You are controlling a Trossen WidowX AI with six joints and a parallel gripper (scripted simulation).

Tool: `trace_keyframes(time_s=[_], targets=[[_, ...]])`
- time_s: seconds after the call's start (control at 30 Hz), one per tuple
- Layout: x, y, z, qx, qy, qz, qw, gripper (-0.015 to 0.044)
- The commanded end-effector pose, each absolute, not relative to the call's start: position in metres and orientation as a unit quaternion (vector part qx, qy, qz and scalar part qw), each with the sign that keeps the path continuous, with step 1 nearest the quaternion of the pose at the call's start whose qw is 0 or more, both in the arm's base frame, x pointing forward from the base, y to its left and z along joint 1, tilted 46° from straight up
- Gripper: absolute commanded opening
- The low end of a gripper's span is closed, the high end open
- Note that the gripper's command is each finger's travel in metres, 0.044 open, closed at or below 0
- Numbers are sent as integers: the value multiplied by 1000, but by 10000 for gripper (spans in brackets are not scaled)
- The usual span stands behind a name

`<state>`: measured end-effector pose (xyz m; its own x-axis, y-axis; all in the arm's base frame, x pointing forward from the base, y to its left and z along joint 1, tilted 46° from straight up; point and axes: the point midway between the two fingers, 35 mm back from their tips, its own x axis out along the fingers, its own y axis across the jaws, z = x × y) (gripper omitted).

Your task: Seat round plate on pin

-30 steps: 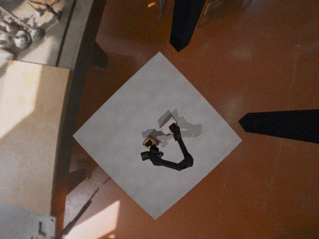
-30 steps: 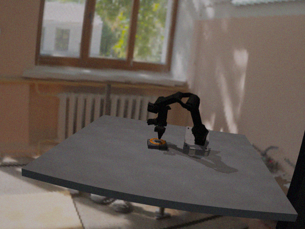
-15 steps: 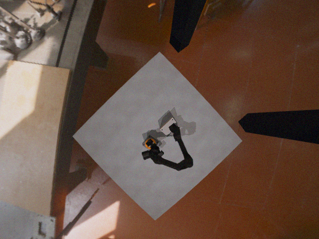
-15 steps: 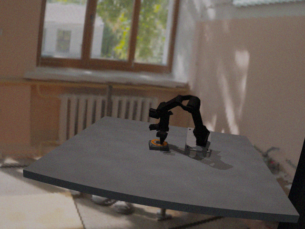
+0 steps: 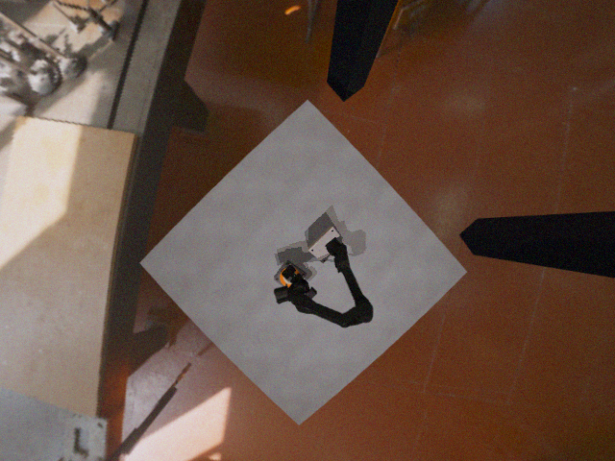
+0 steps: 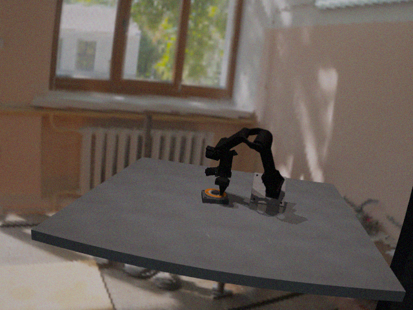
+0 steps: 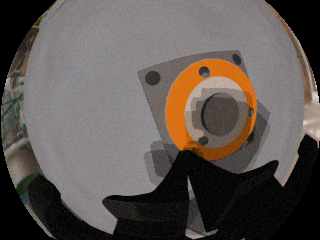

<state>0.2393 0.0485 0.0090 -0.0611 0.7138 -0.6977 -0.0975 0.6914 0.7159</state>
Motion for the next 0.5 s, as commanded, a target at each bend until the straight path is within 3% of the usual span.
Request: trace_keyframes(time_s=[0.0,0.47], targets=[[231,46,4,234,663,313,639,0],[224,37,-4,234,663,313,639,0]])
